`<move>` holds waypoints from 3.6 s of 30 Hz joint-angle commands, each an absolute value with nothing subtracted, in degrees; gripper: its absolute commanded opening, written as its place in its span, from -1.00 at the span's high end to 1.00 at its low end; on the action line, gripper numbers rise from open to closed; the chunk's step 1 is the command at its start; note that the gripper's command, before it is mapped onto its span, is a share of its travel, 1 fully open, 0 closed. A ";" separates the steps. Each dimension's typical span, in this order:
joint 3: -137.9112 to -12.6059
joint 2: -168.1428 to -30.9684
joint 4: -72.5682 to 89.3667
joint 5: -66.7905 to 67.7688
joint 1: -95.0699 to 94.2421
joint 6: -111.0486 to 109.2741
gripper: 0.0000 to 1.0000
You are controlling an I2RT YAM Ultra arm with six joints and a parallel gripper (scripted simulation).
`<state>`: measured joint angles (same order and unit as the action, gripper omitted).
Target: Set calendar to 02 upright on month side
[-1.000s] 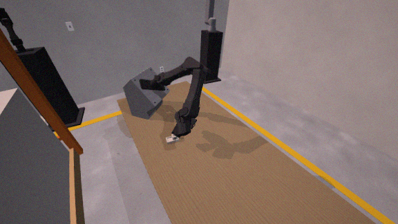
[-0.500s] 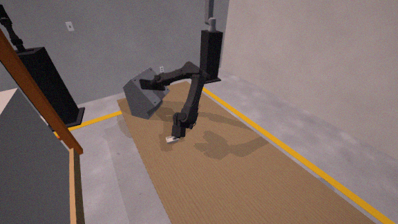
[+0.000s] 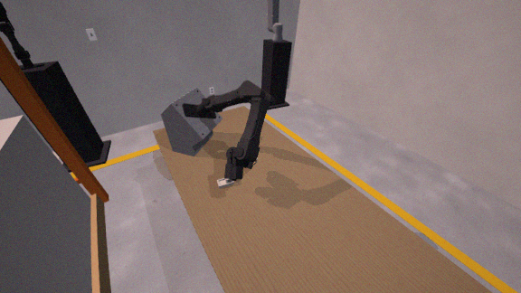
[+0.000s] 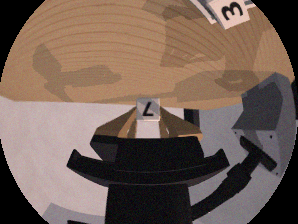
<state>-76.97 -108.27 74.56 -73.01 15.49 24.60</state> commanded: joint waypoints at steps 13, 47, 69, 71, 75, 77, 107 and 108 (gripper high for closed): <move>-76.66 -108.47 70.75 -73.42 15.31 27.66 0.49; -74.51 -111.94 49.93 -73.85 10.84 43.48 0.49; -74.29 -112.63 46.78 -73.81 10.19 45.80 0.49; -74.29 -112.63 46.78 -73.81 10.19 45.80 0.49; -74.29 -112.63 46.78 -73.81 10.19 45.80 0.49; -74.29 -112.63 46.78 -73.81 10.19 45.80 0.49; -74.27 -112.71 46.45 -73.81 10.12 46.04 0.49; -74.26 -112.74 46.32 -73.81 10.10 46.13 0.49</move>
<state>-74.48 -113.03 46.35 -73.60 9.89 45.98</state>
